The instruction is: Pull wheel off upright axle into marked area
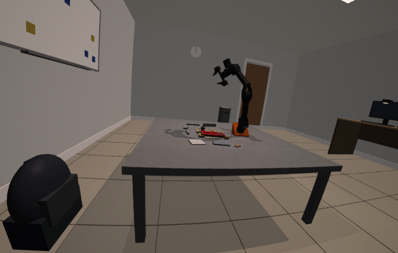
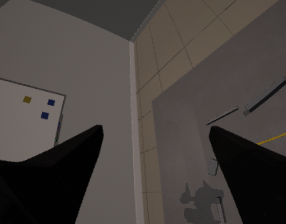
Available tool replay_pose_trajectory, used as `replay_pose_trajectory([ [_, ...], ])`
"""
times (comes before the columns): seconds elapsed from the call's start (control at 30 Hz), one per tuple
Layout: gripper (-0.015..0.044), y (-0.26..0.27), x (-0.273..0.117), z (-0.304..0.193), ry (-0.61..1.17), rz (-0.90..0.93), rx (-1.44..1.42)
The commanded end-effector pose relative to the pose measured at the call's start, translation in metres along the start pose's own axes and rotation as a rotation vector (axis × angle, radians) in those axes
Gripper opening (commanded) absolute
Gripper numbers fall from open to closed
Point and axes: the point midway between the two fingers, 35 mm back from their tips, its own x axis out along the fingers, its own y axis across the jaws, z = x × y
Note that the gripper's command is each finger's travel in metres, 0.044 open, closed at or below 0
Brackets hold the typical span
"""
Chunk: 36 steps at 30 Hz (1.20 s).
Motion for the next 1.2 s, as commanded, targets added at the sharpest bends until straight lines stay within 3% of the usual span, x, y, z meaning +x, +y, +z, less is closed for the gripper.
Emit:
replay_pose_trajectory([
  [0.0, 0.0374, 0.000, 0.001, -0.001, 0.002, -0.002, -0.002],
  [0.1, 0.0300, -0.005, 0.010, -0.011, 0.029, -0.030, -0.027],
  [0.67, 0.0300, -0.099, 0.104, -0.147, 0.412, -0.411, -0.318],
  [1.17, 0.0300, -0.212, 0.130, -0.248, 0.730, -0.755, -0.496],
])
